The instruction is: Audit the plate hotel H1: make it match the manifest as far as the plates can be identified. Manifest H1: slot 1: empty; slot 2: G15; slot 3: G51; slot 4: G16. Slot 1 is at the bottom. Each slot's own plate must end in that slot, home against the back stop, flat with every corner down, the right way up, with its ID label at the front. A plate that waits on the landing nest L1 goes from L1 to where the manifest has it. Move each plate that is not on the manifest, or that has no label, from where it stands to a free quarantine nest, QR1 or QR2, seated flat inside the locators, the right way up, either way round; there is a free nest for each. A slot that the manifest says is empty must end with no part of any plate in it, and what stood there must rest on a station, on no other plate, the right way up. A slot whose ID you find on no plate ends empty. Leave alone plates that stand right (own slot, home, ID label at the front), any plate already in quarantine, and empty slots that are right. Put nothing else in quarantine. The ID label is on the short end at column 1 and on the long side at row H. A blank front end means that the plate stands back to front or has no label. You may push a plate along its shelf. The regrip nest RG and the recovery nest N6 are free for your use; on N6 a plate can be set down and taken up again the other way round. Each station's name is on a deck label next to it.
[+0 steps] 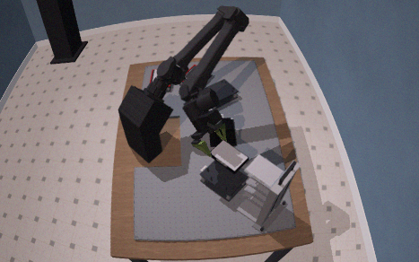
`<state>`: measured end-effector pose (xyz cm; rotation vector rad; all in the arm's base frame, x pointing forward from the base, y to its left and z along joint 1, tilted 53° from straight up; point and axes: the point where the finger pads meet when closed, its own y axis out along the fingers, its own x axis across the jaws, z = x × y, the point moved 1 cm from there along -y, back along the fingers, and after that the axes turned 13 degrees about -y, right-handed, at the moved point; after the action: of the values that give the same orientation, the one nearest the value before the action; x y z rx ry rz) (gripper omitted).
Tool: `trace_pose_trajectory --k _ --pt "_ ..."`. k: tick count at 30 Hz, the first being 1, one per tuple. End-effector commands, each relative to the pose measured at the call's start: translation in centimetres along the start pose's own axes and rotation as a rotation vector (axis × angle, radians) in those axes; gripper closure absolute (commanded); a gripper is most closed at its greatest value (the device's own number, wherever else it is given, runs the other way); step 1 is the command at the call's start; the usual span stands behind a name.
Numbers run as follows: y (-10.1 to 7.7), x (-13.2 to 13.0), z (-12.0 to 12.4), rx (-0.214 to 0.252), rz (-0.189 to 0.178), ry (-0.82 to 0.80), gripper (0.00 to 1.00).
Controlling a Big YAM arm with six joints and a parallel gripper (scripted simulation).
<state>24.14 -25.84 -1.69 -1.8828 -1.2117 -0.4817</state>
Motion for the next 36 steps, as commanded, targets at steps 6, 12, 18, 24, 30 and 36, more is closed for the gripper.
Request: trace_pose_trajectory --k 6,12,18,24,30,36 --pt "1.1 0.3 0.8 -0.006 -0.006 -0.006 0.14" --pt "1.4 0.4 1.2 -0.006 -0.006 -0.006 0.14" --pt "1.9 0.6 1.7 -0.006 -0.006 -0.006 0.14" --pt "2.3 0.7 2.2 -0.006 -0.006 -0.006 0.14" --pt "3.0 0.5 1.3 -0.011 -0.004 -0.005 0.14" --pt "3.4 0.4 0.8 -0.014 -0.005 -0.006 0.14"
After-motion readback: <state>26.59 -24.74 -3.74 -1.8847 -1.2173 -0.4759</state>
